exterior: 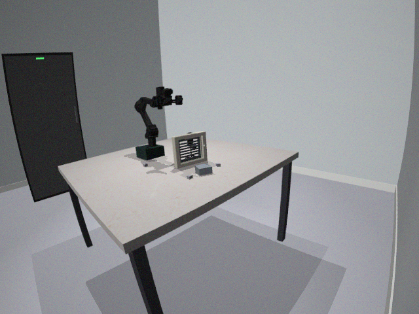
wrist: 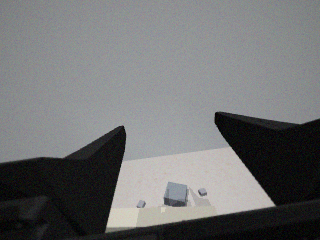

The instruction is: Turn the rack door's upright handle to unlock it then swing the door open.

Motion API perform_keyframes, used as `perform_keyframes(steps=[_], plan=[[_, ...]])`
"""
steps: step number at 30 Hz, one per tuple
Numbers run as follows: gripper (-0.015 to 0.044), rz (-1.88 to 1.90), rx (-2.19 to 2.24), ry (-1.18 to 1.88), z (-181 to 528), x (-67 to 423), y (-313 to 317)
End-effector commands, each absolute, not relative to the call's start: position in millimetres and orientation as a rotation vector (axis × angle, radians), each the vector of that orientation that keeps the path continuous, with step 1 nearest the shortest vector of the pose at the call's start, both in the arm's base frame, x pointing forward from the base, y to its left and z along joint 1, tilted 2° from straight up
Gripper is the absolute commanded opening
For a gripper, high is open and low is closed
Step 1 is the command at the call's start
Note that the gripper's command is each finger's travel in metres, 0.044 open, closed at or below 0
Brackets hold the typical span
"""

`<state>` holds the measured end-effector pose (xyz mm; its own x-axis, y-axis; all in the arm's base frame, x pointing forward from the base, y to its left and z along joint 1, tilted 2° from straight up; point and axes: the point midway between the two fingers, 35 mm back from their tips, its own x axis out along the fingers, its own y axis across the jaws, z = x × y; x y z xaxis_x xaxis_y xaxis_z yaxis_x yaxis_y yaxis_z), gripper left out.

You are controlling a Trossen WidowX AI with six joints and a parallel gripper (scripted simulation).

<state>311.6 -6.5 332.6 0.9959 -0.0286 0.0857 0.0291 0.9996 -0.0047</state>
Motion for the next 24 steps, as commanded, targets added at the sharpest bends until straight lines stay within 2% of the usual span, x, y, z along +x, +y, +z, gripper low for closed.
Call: perform_keyframes(steps=[1,4,24], plan=[[0.0374,-0.028,-0.005,-0.082,332.3,312.2,-6.3],[0.0295,-0.017,0.008,-0.023,326.7,320.2,-3.3],[0.0294,0.043,0.102,0.485,270.2,365.8,26.1]])
